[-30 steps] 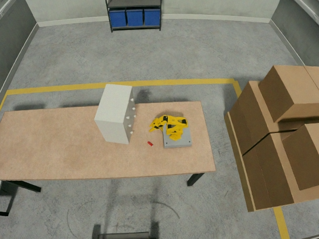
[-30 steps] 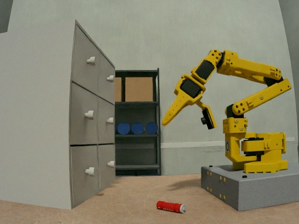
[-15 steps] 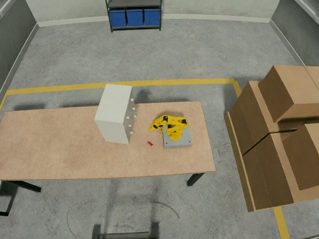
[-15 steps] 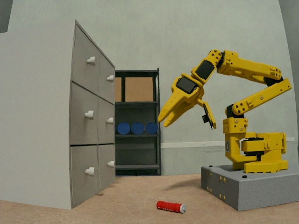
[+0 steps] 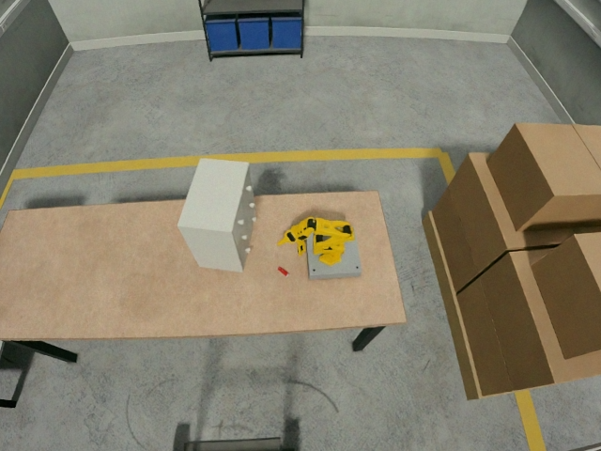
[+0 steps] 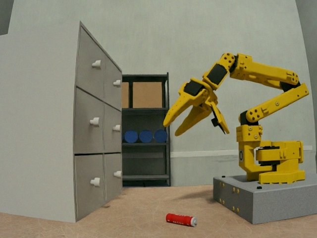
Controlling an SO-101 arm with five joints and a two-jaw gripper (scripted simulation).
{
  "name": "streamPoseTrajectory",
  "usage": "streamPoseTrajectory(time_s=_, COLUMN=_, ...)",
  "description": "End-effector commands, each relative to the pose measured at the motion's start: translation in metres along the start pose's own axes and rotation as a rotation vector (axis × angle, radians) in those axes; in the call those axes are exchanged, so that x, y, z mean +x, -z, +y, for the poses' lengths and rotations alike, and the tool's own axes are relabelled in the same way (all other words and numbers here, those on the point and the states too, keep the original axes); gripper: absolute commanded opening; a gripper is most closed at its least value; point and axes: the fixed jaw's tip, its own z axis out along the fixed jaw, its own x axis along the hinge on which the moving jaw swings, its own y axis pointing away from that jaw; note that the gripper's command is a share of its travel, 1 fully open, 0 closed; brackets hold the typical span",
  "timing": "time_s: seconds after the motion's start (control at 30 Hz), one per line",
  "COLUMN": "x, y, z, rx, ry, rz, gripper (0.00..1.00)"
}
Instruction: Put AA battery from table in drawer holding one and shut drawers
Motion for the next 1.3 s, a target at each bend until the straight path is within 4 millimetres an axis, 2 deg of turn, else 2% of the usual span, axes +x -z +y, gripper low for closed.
streamPoseTrajectory(time_s=0.0, x=0.0035, y=0.0017, z=-0.0011, rx=0.011, ry=-0.06, rz=0.02, gripper=0.21)
streamPoseTrajectory(time_s=0.5, x=0.0019, y=0.0017, z=-0.0003, rx=0.01, ry=-0.435, rz=0.024, gripper=0.21)
streamPoseTrajectory(time_s=0.57, x=0.0019, y=0.0017, z=-0.0003, rx=0.01, ry=-0.435, rz=0.024, gripper=0.21)
streamPoseTrajectory(time_s=1.07, x=0.0007, y=0.0017, z=-0.0006, rx=0.011, ry=-0.81, rz=0.028, gripper=0.21)
streamPoseTrajectory(time_s=1.27, x=0.0005, y=0.0017, z=-0.0008, rx=0.012, ry=-0.91, rz=0.03, gripper=0.21)
